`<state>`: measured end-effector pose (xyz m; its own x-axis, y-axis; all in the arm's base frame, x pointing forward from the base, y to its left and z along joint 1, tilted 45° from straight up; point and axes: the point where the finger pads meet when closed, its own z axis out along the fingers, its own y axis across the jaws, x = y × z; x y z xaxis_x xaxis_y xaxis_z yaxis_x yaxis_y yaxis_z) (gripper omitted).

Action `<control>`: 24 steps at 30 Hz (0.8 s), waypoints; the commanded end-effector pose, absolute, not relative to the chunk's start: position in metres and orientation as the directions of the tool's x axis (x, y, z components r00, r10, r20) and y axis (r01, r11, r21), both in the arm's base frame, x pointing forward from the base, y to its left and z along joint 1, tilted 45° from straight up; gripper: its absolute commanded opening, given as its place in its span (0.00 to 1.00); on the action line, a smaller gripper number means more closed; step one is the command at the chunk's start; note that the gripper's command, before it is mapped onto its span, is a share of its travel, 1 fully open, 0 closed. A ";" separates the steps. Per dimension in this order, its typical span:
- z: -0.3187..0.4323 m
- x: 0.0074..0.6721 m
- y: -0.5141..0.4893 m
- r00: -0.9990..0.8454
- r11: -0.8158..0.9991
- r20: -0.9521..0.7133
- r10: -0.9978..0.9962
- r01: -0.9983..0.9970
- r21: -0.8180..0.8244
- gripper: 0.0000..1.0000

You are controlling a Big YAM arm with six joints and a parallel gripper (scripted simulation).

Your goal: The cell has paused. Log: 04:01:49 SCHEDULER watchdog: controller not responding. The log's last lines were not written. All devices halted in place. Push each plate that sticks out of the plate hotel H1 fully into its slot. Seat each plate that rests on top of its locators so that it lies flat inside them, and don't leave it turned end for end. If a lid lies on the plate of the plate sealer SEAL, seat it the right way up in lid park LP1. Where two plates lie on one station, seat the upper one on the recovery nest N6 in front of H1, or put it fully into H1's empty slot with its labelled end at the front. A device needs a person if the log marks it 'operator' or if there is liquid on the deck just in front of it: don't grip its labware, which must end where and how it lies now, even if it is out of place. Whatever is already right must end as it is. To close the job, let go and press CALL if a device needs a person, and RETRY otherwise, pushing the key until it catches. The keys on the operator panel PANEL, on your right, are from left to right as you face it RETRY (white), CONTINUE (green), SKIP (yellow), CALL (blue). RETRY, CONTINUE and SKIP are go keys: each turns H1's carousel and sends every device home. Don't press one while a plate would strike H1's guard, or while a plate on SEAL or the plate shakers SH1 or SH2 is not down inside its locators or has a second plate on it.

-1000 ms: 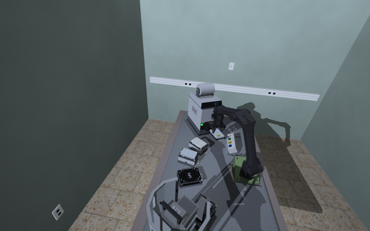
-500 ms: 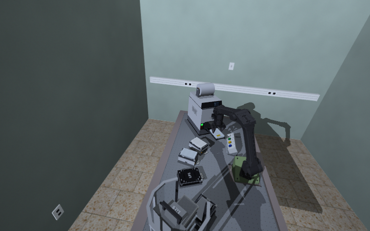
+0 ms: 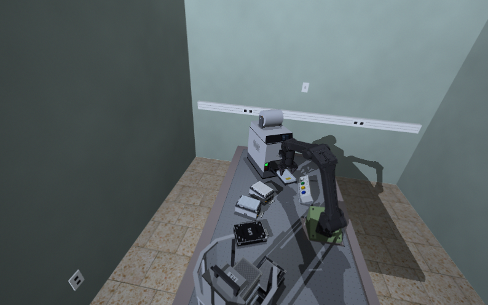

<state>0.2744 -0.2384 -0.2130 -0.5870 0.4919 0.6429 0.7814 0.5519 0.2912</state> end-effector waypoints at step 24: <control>-0.212 0.289 -0.271 -0.609 0.557 0.599 0.520 0.773 0.303 0.82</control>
